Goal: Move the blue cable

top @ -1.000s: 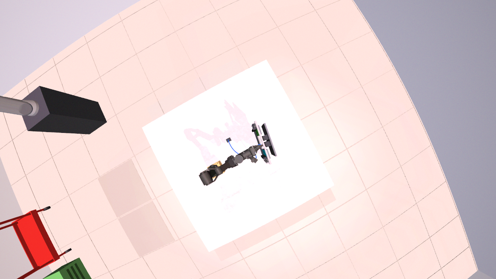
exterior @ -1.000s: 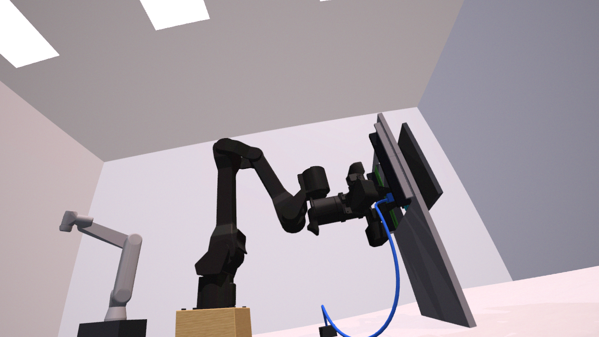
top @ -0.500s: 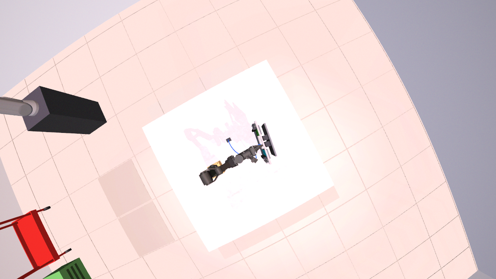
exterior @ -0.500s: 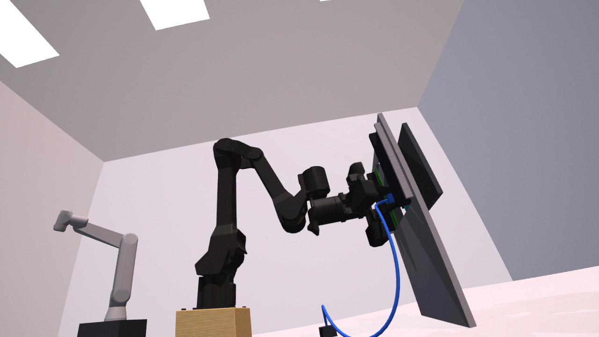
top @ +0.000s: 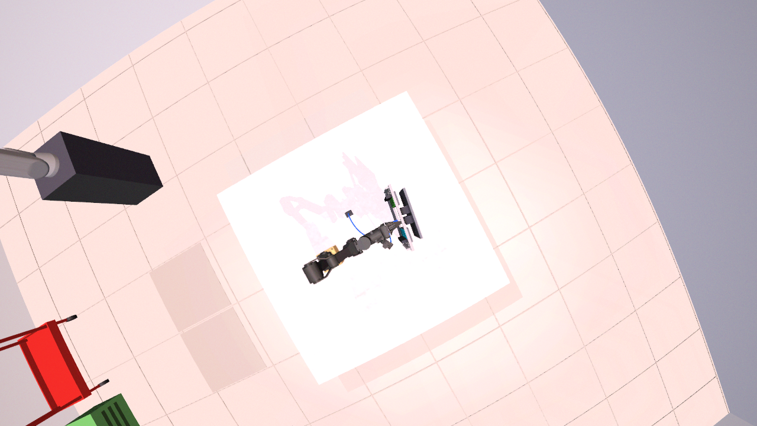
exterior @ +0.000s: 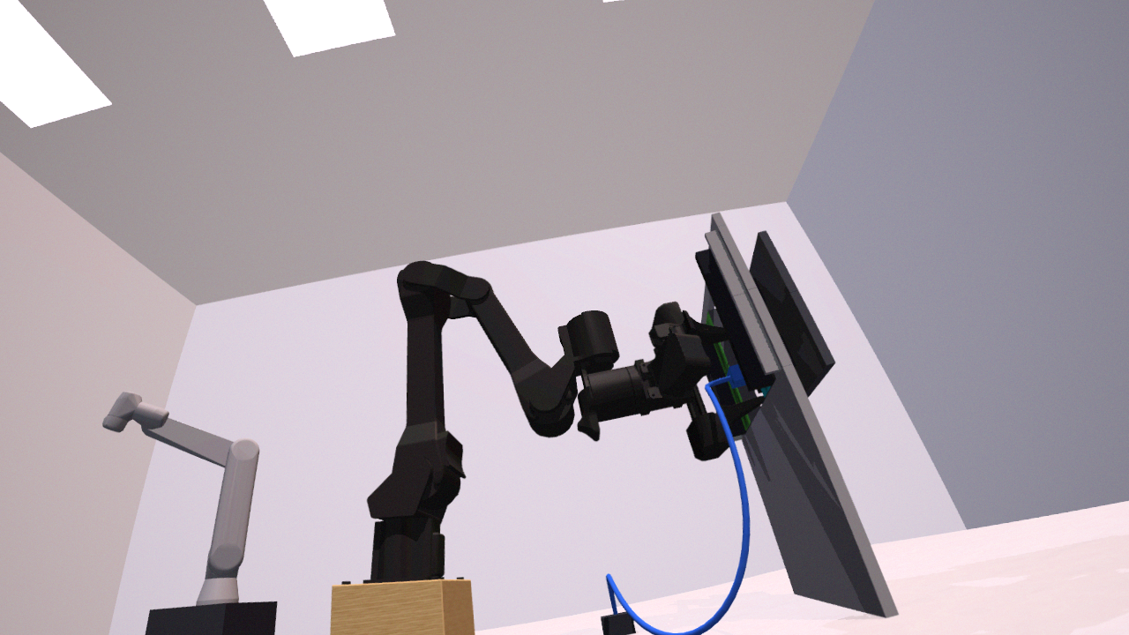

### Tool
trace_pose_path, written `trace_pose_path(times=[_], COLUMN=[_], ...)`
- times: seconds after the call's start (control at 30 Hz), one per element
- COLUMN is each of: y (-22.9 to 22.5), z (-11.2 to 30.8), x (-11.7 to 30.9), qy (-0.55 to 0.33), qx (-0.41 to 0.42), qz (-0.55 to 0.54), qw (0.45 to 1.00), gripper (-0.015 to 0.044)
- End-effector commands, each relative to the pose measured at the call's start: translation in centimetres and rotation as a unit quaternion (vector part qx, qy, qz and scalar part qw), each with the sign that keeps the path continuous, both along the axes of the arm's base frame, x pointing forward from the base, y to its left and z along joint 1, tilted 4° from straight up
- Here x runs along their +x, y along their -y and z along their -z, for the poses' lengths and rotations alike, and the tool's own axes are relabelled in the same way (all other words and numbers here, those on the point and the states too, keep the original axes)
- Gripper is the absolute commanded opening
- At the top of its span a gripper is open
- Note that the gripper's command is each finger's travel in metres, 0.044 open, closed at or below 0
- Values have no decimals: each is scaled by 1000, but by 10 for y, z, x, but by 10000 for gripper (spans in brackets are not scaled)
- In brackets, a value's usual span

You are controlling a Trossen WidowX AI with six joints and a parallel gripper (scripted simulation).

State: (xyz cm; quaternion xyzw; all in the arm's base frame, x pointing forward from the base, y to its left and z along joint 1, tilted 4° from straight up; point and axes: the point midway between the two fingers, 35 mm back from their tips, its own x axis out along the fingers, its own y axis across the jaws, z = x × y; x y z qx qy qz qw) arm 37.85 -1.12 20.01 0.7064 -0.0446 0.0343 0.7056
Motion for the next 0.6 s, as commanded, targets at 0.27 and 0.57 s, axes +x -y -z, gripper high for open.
trace_pose_path(times=[0.27,0.57], y=[-2,-4], z=[2,4], x=[-8,-13], qy=[-6,-6], qx=[0,0], qz=[0,0], qw=[1000,1000], gripper=[440,440])
